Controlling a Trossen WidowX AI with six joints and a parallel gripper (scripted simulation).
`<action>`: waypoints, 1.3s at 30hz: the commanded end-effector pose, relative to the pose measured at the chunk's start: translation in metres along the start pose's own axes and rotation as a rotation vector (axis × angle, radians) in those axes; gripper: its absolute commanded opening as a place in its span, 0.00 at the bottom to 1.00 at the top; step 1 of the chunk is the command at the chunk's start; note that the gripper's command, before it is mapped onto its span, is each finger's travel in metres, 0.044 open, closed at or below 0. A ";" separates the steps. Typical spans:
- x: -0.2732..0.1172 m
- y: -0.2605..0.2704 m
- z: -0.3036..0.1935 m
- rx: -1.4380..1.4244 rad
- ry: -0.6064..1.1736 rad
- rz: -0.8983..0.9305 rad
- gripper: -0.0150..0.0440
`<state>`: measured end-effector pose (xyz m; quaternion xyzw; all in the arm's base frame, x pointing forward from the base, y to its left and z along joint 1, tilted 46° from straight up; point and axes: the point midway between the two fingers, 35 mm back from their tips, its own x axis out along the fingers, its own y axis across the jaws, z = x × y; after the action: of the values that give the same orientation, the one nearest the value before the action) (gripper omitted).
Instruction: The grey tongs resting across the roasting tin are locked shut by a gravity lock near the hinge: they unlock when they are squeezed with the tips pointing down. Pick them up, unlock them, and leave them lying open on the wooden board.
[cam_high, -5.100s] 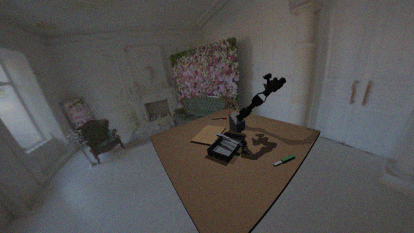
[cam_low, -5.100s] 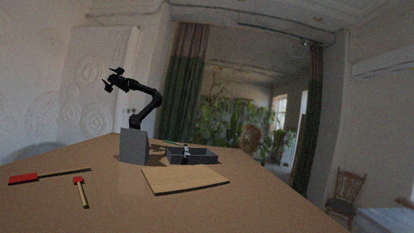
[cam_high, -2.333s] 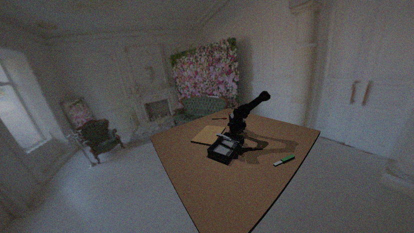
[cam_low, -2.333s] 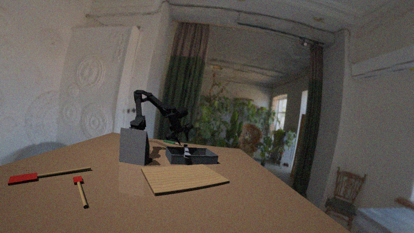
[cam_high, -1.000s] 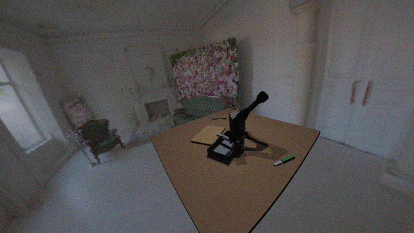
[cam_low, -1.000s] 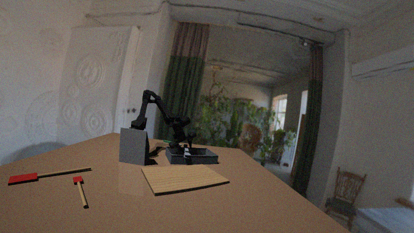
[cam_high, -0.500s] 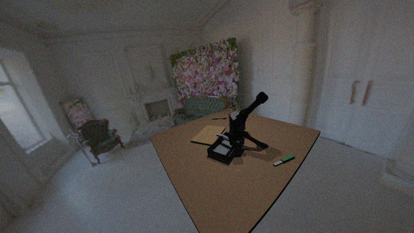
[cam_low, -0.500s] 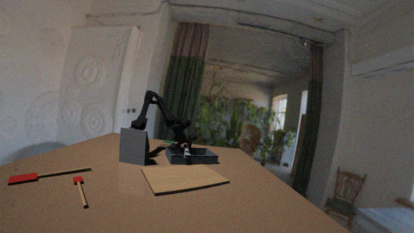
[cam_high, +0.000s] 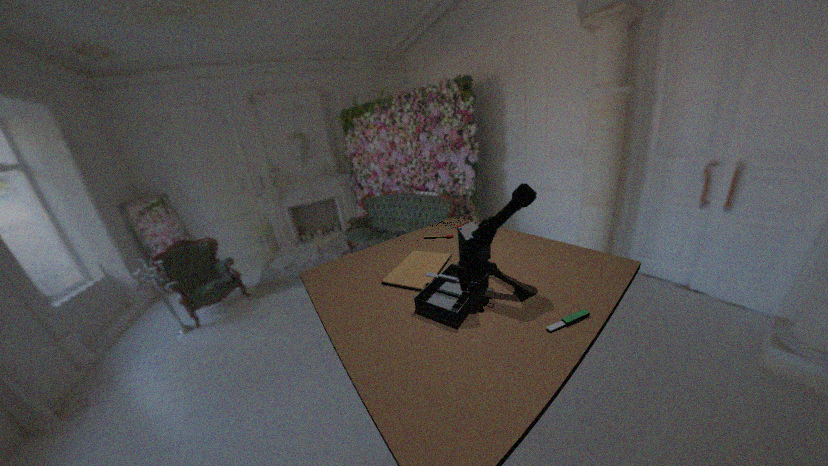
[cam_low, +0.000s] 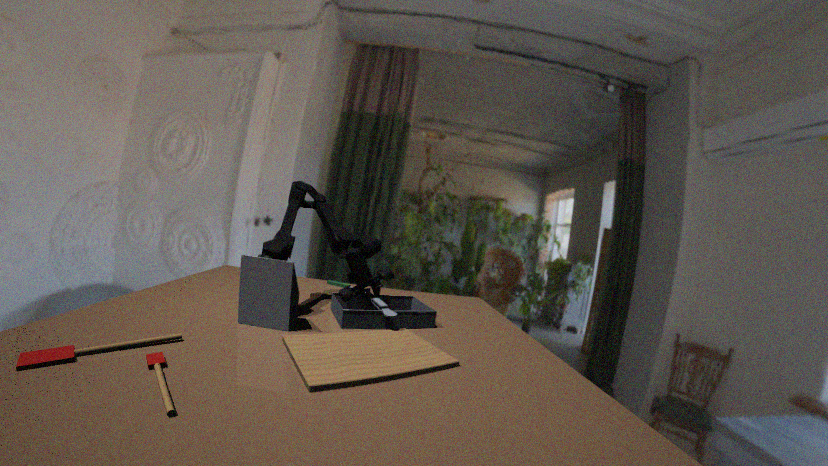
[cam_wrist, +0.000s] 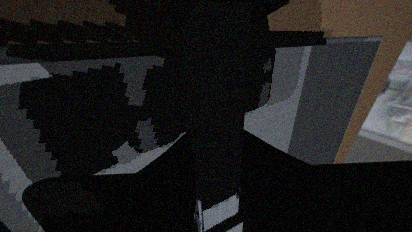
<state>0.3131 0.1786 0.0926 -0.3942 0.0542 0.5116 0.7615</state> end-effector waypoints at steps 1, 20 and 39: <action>0.000 0.000 0.001 -0.003 -0.002 -0.001 0.16; -0.067 -0.039 0.000 0.002 0.005 -0.002 0.00; -0.060 -0.039 -0.004 0.106 0.050 0.215 0.00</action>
<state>0.3143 0.1242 0.1377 -0.3613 0.1345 0.5671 0.7278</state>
